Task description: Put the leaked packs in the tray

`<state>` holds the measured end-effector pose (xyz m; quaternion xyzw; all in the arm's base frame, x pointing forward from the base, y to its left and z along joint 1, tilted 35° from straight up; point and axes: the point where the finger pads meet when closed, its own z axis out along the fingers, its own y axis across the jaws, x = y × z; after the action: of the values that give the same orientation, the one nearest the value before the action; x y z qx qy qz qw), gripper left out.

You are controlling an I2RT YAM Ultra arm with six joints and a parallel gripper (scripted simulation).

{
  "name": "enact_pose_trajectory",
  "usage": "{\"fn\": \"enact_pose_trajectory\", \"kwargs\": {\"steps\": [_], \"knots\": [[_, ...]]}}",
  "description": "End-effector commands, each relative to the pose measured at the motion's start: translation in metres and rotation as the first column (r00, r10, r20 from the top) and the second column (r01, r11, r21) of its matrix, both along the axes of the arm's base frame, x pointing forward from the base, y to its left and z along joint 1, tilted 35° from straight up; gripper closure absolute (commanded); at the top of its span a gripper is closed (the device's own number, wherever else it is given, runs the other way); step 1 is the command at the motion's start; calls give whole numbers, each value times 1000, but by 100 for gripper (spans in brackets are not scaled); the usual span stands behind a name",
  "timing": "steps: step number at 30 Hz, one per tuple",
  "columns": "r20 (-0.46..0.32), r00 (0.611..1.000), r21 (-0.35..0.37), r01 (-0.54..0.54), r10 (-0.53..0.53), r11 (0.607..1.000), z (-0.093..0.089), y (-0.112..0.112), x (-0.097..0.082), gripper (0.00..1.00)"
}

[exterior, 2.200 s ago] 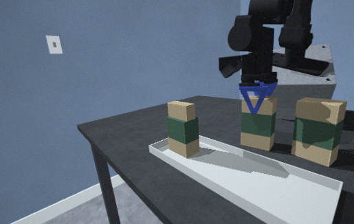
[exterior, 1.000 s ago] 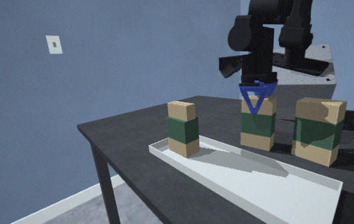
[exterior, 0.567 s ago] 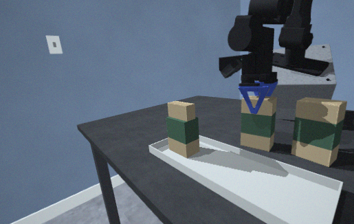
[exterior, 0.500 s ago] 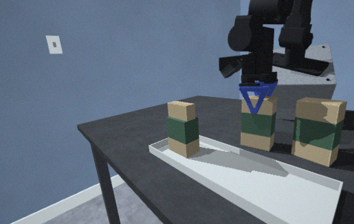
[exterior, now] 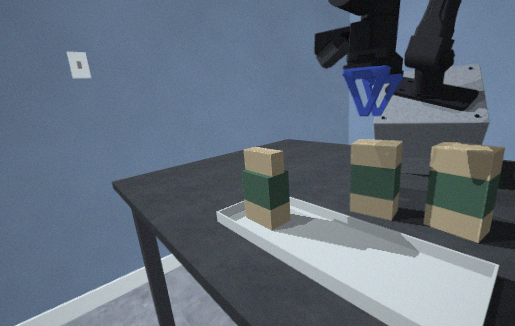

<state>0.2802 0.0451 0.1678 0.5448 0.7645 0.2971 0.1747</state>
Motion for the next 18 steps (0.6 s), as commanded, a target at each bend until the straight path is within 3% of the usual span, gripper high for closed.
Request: {"fn": "enact_pose_trajectory", "kwargs": {"steps": [1,11,18], "knots": [[-79,997,-6,-19,18,1000,-3,-3,-17,21],[-83,996,-14,-20,19,1000,-4,-3,-17,21],[-61,991,-78,-124,119,989,-4,5,-19,21]]}}
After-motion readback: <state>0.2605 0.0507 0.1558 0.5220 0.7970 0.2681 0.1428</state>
